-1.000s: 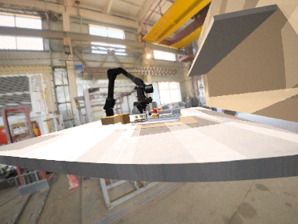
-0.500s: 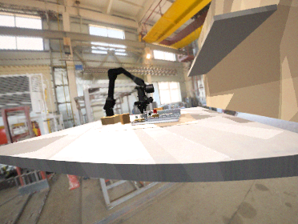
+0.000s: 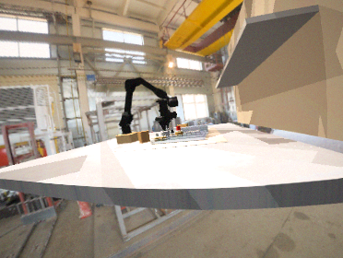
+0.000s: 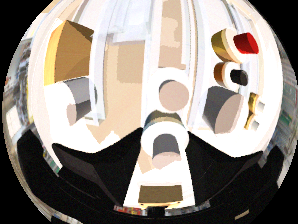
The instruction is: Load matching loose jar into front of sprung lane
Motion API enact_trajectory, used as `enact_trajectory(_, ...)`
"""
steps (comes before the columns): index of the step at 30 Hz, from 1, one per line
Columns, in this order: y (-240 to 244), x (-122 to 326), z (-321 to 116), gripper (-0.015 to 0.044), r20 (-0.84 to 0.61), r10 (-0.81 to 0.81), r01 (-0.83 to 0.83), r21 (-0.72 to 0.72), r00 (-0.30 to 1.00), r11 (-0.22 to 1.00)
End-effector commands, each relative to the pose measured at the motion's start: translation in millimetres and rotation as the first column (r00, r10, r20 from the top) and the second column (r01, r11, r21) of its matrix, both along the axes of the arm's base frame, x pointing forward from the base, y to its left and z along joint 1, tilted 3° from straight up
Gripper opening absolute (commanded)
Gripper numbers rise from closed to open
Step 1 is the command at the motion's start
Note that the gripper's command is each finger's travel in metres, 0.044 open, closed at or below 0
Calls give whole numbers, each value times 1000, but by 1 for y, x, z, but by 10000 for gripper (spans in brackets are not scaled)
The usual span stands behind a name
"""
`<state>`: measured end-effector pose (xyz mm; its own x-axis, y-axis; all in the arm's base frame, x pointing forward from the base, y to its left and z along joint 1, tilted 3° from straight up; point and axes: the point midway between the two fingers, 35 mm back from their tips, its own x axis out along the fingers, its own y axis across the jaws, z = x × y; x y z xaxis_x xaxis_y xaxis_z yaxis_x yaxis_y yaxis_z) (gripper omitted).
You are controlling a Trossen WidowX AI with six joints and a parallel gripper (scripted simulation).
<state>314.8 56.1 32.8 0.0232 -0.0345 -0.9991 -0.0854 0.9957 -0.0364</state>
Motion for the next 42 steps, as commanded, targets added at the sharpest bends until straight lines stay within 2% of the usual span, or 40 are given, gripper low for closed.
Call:
enact_trajectory(1,1,11,5,0,32,3,-4,2,999,1000)
enact_trajectory(42,1,16,7,0,33,3,-4,2,999,1000)
